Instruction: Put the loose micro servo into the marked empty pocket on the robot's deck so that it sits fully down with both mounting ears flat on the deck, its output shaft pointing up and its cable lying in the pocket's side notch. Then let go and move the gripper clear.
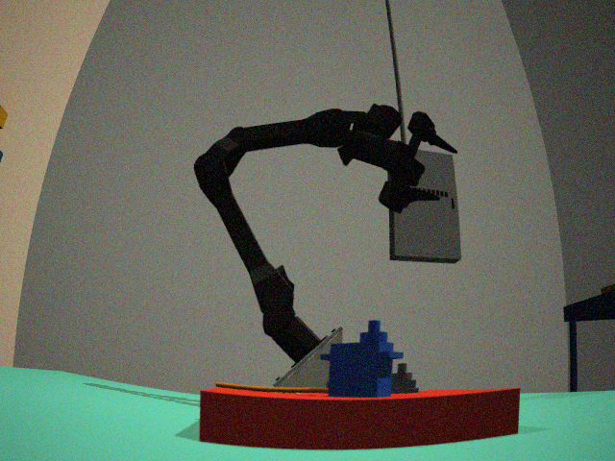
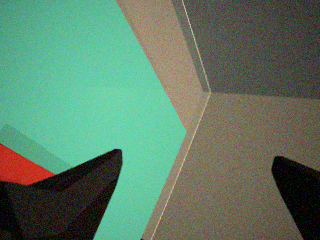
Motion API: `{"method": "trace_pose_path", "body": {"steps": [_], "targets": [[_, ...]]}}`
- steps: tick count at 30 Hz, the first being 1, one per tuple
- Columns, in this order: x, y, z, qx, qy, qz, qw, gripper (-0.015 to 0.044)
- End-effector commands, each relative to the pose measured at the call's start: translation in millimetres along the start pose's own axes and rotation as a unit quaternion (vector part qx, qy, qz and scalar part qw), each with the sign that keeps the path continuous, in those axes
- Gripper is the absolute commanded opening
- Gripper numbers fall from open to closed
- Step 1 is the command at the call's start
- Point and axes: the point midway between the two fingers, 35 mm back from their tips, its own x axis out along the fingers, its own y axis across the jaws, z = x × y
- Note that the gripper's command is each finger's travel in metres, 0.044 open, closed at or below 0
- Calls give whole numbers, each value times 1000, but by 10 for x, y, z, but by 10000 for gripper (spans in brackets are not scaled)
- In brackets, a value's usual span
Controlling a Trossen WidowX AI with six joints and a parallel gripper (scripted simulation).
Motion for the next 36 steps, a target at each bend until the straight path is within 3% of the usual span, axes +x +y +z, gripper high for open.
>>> {"method": "trace_pose_path", "body": {"steps": [1,22,36], "targets": [[166,-11,-279,62,26,25,997,440],[835,428,-1530,308,150,157,926,440],[1063,982,-2293,464,251,231,817,440]]}}
